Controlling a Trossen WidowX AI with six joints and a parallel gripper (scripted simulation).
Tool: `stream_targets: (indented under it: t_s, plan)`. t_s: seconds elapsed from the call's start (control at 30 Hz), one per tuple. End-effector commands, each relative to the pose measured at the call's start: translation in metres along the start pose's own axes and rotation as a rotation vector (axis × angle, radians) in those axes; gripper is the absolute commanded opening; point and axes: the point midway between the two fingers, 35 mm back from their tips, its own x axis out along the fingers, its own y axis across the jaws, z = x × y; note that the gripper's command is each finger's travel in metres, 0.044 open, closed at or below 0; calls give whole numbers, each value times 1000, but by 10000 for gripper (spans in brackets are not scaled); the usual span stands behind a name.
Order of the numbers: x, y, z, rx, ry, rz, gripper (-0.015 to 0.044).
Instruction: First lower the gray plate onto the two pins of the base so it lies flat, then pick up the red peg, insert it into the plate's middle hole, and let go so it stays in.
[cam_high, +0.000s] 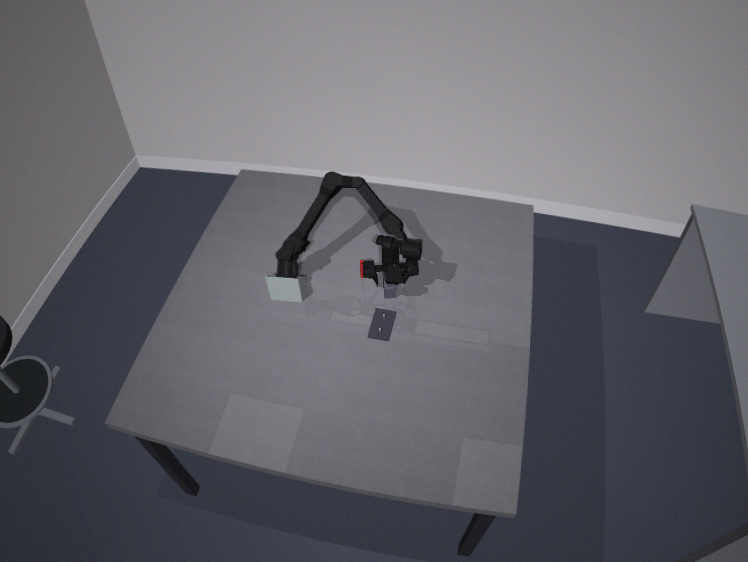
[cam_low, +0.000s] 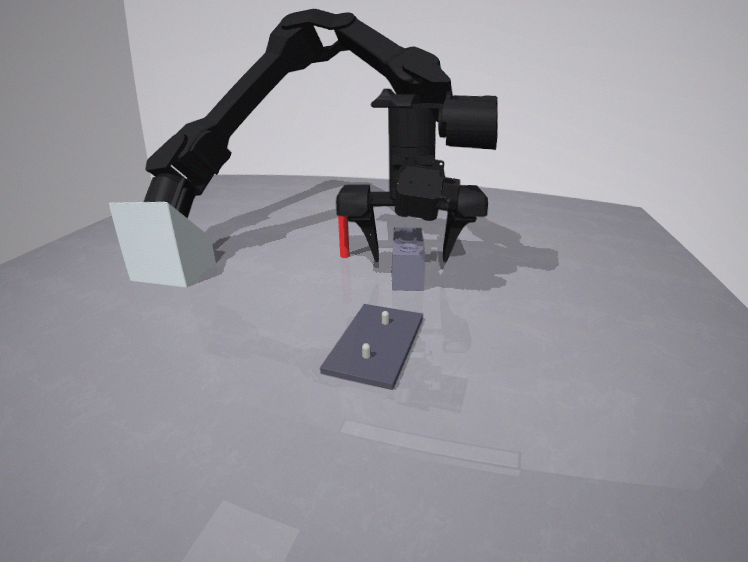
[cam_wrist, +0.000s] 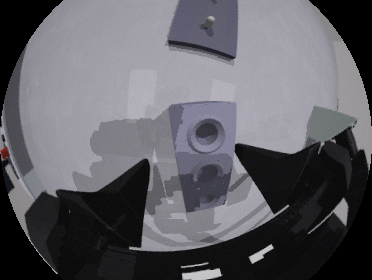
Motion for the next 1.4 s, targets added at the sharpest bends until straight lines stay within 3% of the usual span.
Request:
stream_targets:
  t_s: [0.0, 0.1, 0.47, 0.83, 0.93, 1.37]
  plan:
    - [10, -4, 0, 15, 10, -12, 440]
    - [11, -4, 0, 15, 10, -12, 440]
    - [11, -4, 0, 15, 10, -12, 151]
    - [11, -4, 0, 15, 10, -12, 78]
    - [10, -4, 1, 14, 10, -12, 0]
    - [-21, 0, 6, 9, 0, -12, 0]
